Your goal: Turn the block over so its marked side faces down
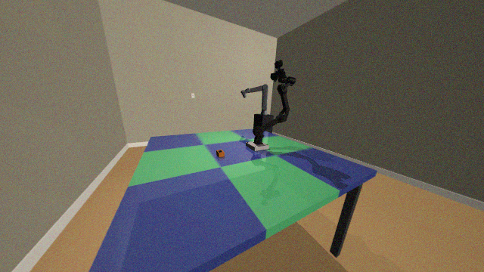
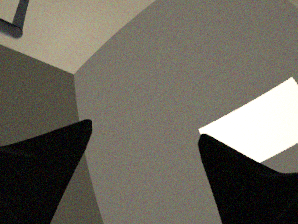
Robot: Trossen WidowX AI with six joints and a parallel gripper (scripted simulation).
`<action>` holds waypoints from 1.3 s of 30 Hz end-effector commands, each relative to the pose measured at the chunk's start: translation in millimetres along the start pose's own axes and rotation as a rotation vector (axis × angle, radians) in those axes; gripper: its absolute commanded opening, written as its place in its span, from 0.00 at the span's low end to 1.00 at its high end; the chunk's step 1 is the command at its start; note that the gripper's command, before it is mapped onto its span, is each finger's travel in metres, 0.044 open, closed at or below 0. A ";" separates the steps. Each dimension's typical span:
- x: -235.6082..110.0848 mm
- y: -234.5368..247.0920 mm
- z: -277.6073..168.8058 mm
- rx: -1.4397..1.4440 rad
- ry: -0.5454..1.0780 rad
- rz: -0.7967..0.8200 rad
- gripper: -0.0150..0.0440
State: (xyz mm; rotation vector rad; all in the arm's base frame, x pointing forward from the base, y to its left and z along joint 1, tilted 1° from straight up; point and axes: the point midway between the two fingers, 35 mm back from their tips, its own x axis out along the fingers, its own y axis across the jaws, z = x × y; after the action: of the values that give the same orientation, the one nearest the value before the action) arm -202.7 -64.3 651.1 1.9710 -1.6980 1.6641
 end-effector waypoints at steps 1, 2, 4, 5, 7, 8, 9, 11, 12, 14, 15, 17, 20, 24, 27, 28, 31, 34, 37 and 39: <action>0.2 -1.1 0.9 -0.005 -0.002 -0.003 0.98; 0.9 -4.3 3.6 -0.019 -0.007 -0.010 1.00; 3.4 -17.2 14.4 -0.074 -0.026 -0.043 1.00; 4.9 -26.8 22.6 -0.116 -0.039 -0.067 1.00; 7.2 -51.2 44.2 -0.221 -0.072 -0.133 1.00; 7.7 -63.8 55.9 -0.276 -0.087 -0.169 1.00; 7.5 -76.3 67.6 -0.330 -0.101 -0.206 1.00; 5.6 -99.5 89.9 -0.434 -0.125 -0.280 1.00; 3.8 -110.5 100.7 -0.486 -0.136 -0.318 1.00; -1.1 -131.8 122.8 -0.587 -0.153 -0.397 1.00; -4.2 -142.1 134.0 -0.637 -0.161 -0.437 1.00; -11.7 -161.8 156.6 -0.734 -0.173 -0.519 1.00; -26.2 -189.2 190.8 -0.875 -0.185 -0.649 1.00; -52.7 -227.3 242.9 -1.083 -0.183 -0.851 1.00; -77.9 -251.5 281.9 -1.229 -0.166 -1.014 1.00; -87.2 -258.6 294.6 -1.275 -0.157 -1.071 1.00; -117.8 -276.2 331.0 -1.398 -0.120 -1.244 1.00; -149.7 -287.6 361.6 -1.486 -0.073 -1.411 1.00; -183.0 -294.9 389.6 -1.558 -0.015 -1.579 1.00; -199.8 -297.1 402.3 -1.587 0.017 -1.662 1.00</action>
State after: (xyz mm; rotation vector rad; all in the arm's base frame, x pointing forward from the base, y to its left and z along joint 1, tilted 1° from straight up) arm 297.0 -70.8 527.6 1.3772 -0.4186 -0.2668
